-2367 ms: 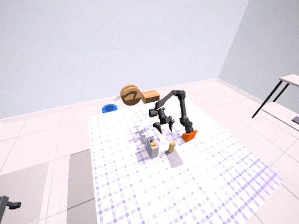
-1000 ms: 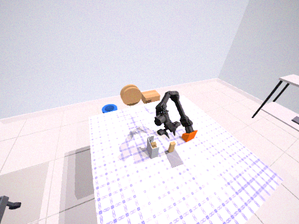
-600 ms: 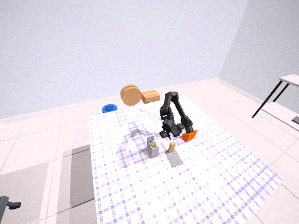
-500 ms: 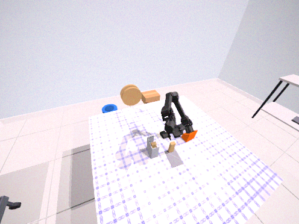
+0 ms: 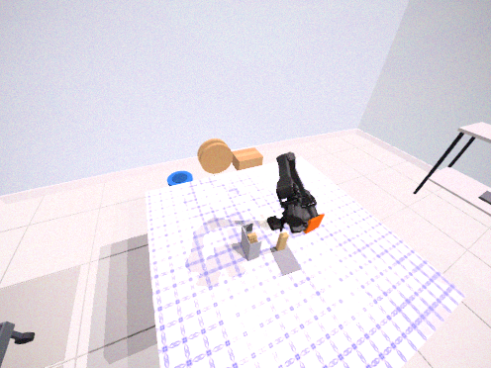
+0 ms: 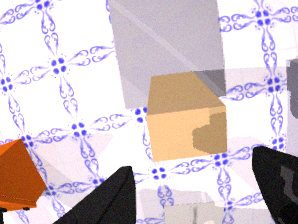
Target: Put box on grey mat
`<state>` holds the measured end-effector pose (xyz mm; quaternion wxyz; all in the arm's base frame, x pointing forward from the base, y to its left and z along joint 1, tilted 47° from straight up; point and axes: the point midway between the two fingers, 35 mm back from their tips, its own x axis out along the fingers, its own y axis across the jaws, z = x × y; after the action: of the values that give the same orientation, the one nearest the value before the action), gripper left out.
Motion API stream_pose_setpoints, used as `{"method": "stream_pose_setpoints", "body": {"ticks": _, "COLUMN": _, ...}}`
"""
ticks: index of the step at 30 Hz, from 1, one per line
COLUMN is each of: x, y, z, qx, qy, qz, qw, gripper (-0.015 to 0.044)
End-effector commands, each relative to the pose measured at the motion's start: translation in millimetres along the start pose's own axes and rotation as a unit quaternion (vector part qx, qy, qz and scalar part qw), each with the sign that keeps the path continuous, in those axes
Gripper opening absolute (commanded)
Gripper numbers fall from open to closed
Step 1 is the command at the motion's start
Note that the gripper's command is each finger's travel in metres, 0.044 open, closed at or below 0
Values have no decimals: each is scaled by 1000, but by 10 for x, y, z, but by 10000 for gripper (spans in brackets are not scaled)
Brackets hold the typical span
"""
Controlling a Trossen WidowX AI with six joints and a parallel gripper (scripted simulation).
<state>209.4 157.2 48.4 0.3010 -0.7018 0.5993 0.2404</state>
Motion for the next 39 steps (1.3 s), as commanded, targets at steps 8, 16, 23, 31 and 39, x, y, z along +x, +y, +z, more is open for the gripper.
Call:
{"method": "stream_pose_setpoints", "body": {"ticks": 8, "x": 101, "y": -15, "z": 16, "qx": 3, "qy": 8, "qz": -6, "qw": 1000, "gripper": 235}}
{"method": "stream_pose_setpoints", "body": {"ticks": 16, "x": 230, "y": -19, "z": 14, "qx": 3, "qy": 8, "qz": -6, "qw": 1000, "gripper": 235}}
{"method": "stream_pose_setpoints", "body": {"ticks": 23, "x": 343, "y": -18, "z": 9, "qx": 3, "qy": 8, "qz": -6, "qw": 1000, "gripper": 235}}
{"method": "stream_pose_setpoints", "body": {"ticks": 31, "x": 399, "y": -16, "z": 5, "qx": 3, "qy": 9, "qz": -6, "qw": 1000, "gripper": 235}}
{"method": "stream_pose_setpoints", "body": {"ticks": 39, "x": 372, "y": -13, "z": 15, "qx": 5, "qy": 7, "qz": -5, "qw": 1000, "gripper": 182}}
